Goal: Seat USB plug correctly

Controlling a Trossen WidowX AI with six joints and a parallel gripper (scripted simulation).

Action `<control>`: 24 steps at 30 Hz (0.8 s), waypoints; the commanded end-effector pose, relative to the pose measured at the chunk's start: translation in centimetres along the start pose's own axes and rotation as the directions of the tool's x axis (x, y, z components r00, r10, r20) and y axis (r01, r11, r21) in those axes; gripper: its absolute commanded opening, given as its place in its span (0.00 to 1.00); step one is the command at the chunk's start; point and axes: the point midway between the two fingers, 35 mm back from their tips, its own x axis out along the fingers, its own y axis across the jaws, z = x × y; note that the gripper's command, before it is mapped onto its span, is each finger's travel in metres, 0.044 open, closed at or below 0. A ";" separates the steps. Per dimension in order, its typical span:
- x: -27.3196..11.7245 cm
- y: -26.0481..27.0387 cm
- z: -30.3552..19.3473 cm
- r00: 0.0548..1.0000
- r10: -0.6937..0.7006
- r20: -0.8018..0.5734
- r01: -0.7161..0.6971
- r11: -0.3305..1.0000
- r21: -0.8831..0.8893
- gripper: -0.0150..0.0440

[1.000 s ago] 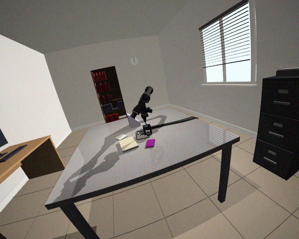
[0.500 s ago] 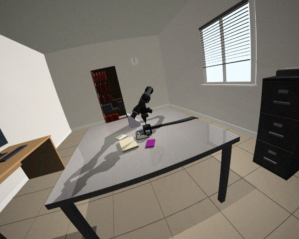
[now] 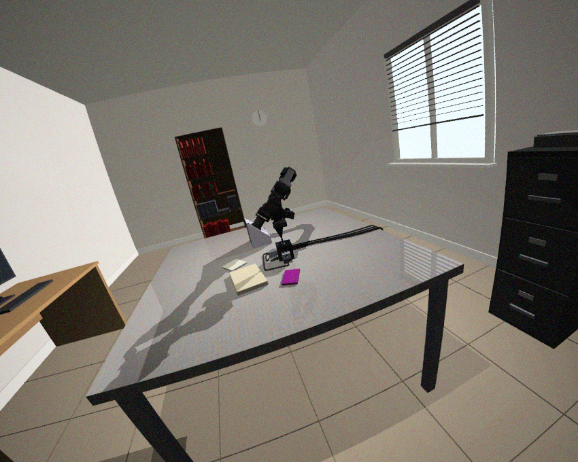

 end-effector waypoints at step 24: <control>0.4 0.1 0.0 1.000 0.002 0.000 -0.002 1.000 0.005 0.25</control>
